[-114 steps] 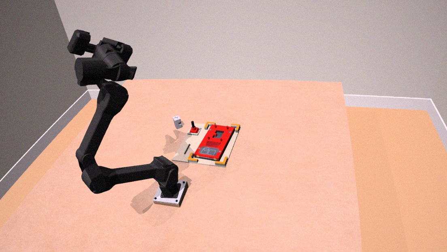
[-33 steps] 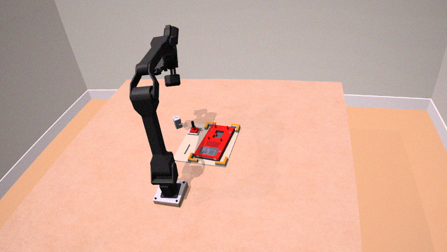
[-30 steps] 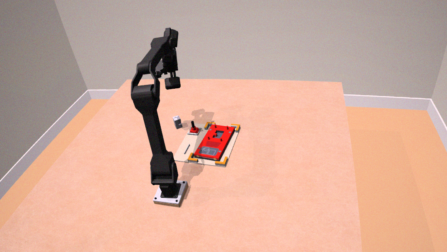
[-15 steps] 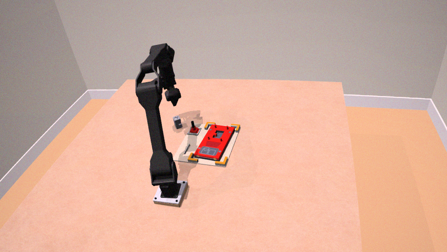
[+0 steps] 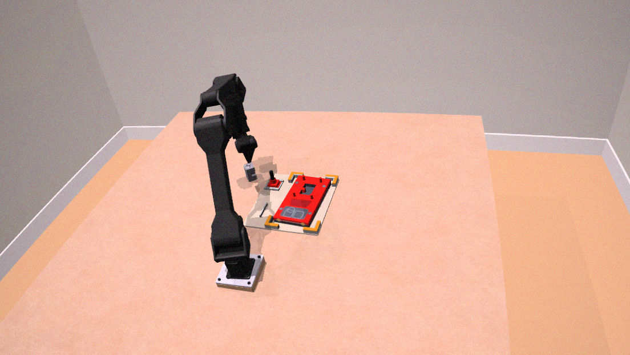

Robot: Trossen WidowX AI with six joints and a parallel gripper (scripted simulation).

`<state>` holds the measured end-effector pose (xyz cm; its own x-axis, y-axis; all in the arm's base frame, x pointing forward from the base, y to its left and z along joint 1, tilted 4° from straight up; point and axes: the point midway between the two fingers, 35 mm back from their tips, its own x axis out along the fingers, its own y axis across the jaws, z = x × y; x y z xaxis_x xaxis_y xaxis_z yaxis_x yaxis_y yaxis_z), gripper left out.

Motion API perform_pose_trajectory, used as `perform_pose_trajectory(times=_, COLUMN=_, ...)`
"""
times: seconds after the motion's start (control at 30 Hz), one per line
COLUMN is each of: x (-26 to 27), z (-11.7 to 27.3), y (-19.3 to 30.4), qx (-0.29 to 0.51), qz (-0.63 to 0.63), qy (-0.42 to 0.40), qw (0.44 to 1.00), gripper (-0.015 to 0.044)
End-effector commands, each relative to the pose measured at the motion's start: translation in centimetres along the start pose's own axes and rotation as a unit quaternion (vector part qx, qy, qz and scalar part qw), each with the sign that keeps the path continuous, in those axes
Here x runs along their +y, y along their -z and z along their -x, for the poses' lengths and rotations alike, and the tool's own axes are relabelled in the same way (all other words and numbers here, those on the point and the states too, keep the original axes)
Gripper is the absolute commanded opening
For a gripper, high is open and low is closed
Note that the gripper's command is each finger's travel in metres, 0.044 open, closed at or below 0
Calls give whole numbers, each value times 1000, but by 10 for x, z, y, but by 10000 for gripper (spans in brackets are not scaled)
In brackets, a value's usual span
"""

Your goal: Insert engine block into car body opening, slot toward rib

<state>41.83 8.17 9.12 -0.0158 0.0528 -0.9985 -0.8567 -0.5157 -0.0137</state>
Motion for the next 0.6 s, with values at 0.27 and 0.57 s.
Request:
perform_pose_trajectory(times=0.27, x=2, z=-26, y=1, qx=0, qz=2, qy=-6, qw=1000, gripper=440)
perform_pose_trajectory(times=0.57, x=1, z=-39, y=1, qx=0, qz=2, qy=-6, qw=1000, gripper=440)
